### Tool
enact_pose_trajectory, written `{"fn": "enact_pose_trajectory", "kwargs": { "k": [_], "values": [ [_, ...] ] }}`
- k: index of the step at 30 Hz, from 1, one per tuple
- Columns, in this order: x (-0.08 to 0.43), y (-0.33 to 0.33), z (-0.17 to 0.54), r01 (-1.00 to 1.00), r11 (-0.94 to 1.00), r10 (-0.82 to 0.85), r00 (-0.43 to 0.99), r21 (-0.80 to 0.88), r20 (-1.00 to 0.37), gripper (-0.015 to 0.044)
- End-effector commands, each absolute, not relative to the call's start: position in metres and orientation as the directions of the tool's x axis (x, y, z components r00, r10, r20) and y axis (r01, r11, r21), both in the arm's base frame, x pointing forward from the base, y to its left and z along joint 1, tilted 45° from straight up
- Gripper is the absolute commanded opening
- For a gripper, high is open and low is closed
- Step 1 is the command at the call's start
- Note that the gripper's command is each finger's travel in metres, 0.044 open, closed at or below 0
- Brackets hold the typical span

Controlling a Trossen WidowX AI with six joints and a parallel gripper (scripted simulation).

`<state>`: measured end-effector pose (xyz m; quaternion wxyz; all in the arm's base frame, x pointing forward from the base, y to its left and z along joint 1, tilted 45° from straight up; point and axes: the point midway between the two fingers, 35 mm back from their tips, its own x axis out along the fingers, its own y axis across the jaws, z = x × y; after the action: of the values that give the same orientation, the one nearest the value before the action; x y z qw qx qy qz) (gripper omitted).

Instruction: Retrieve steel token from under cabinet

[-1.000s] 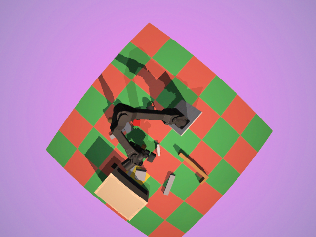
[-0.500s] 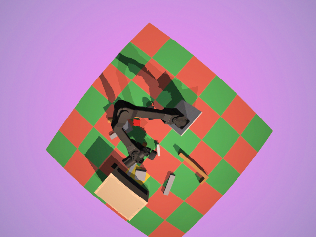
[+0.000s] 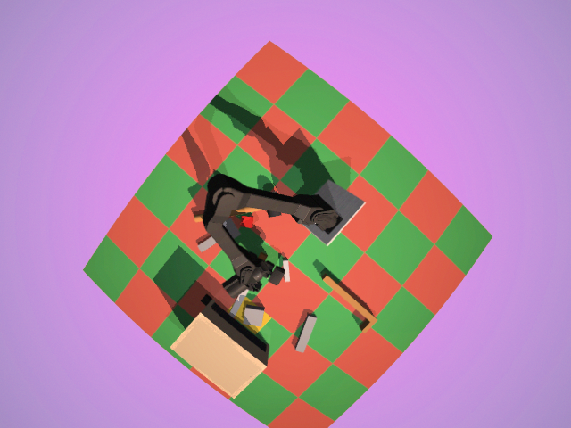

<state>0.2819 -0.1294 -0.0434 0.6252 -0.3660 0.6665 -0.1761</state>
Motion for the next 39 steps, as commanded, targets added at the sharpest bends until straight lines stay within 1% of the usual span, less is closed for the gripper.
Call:
{"fn": "enact_pose_trajectory", "kwargs": {
  "k": [1, 33, 39],
  "values": [
    [0.273, -0.131, -0.044, -0.275, 0.672, -0.706, 0.043, -0.688, -0.707, 0.0],
    [0.238, -0.144, -0.033, -0.277, 0.671, -0.707, 0.041, -0.688, -0.706, 0.0],
    [0.244, -0.144, -0.032, -0.274, 0.668, -0.709, 0.047, -0.691, -0.704, 0.0]
  ]
}}
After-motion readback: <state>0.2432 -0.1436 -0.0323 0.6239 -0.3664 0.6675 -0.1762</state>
